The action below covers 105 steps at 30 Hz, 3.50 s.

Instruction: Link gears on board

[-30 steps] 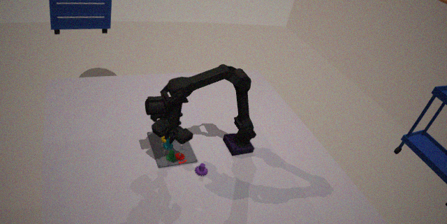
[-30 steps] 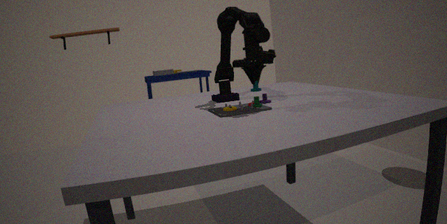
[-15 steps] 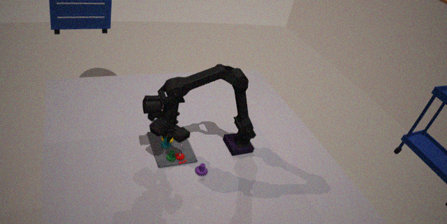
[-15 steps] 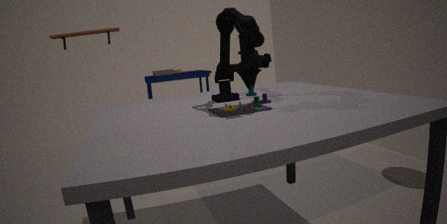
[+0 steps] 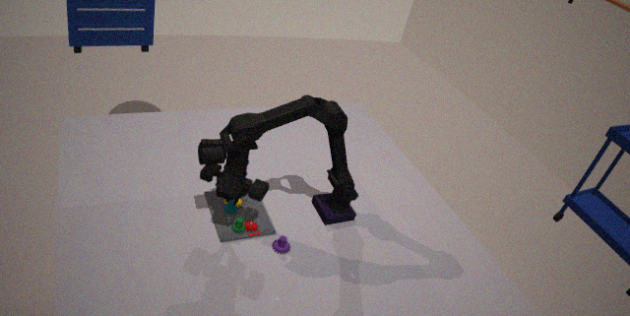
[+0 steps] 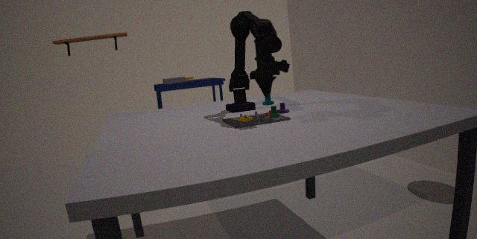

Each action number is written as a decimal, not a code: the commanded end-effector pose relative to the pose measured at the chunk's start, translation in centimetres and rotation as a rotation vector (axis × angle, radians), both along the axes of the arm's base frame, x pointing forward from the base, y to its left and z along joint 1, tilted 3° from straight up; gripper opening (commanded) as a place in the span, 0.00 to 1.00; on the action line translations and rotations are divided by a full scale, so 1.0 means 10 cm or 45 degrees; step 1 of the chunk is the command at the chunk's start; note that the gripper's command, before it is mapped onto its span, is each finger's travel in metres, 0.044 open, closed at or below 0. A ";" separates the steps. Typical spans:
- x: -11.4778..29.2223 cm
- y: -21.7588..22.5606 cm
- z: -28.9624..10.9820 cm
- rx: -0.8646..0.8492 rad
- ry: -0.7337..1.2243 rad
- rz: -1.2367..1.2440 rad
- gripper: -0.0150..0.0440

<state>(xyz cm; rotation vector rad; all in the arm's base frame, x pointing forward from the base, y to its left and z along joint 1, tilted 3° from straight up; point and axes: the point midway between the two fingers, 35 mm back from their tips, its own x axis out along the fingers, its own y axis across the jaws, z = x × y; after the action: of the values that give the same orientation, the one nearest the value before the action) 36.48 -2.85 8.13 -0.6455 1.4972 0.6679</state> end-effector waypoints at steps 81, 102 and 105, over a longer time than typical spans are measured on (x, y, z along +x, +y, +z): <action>-0.02 -0.01 -0.45 0.024 0.002 0.955 0.25; -0.02 0.00 -0.49 0.019 0.002 0.770 0.25; -0.02 -0.01 -0.50 0.015 0.002 0.664 0.25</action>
<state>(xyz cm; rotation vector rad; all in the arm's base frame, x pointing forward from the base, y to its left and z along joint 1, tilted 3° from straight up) 36.28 -2.91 3.19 -1.0926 1.2987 1.1260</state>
